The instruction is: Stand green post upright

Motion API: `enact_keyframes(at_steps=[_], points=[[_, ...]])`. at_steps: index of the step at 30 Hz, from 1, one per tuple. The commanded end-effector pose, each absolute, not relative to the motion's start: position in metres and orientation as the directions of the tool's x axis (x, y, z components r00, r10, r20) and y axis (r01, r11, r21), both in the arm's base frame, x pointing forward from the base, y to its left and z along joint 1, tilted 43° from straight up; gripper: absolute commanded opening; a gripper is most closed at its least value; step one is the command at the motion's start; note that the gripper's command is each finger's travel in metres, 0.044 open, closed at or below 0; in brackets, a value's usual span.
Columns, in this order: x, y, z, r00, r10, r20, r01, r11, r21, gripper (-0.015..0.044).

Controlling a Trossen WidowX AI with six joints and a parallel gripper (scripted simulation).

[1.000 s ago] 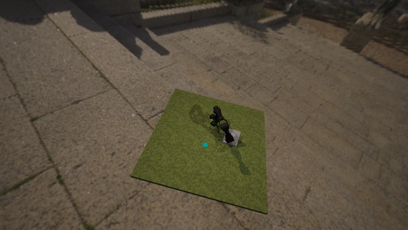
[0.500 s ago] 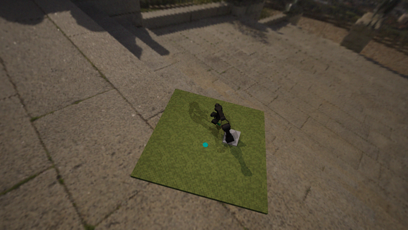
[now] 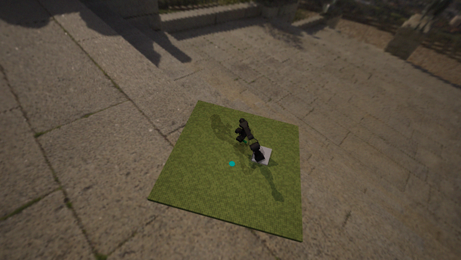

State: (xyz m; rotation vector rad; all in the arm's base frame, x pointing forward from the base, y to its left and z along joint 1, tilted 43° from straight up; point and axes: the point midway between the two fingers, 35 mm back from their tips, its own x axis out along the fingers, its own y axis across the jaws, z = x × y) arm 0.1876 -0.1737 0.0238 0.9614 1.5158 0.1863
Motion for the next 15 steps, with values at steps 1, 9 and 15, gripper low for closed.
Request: enact_keyframes(at_steps=[1, 9, 15], points=[[0.195, -0.169, 0.034, 0.125, 0.645, -0.754, 0.454, 0.638, 0.622, 0.0023], [0.207, -0.157, 0.052, 0.129, 0.641, -0.756, 0.458, 0.638, 0.619, 0.0023], [0.215, -0.146, 0.066, 0.132, 0.64, -0.757, 0.461, 0.637, 0.618, 0.0023]])
